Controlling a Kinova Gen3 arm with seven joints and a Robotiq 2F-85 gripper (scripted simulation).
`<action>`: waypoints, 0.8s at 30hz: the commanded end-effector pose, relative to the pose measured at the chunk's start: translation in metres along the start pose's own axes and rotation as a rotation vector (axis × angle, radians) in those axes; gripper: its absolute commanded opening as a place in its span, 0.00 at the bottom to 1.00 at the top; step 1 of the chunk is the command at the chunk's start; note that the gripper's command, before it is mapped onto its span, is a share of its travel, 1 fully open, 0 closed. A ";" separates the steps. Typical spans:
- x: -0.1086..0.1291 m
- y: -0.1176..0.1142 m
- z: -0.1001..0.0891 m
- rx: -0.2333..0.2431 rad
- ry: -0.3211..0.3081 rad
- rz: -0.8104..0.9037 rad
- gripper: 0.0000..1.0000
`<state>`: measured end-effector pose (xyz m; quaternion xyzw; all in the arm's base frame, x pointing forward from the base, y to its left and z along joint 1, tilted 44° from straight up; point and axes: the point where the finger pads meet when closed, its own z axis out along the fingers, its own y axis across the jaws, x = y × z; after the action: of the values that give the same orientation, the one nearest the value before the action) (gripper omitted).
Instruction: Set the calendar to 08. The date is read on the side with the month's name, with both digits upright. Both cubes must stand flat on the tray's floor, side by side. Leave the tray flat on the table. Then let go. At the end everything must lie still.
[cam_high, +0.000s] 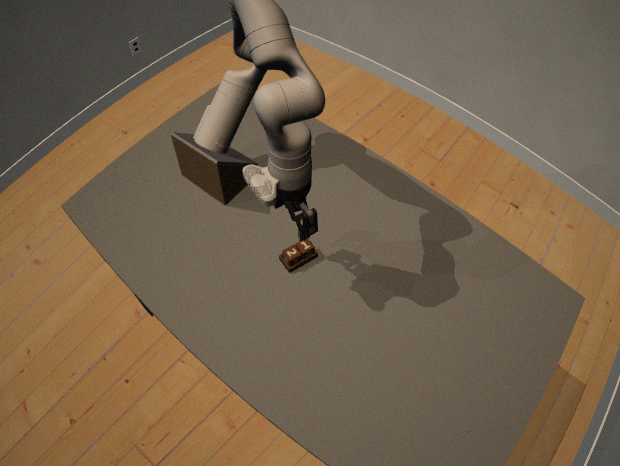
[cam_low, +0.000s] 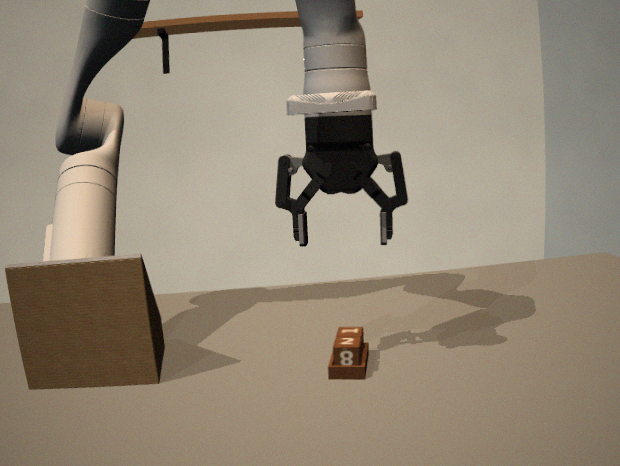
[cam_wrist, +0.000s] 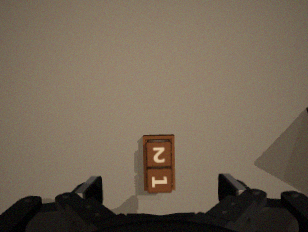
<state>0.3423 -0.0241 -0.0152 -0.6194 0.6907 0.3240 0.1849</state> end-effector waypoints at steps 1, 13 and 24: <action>0.000 0.000 -0.001 0.001 0.001 0.000 1.00; 0.000 0.001 0.043 0.000 0.000 0.000 1.00; 0.000 0.001 0.043 0.000 0.000 0.000 0.48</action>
<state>0.3345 0.0058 -0.0461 -0.6195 0.6907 0.3241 0.1848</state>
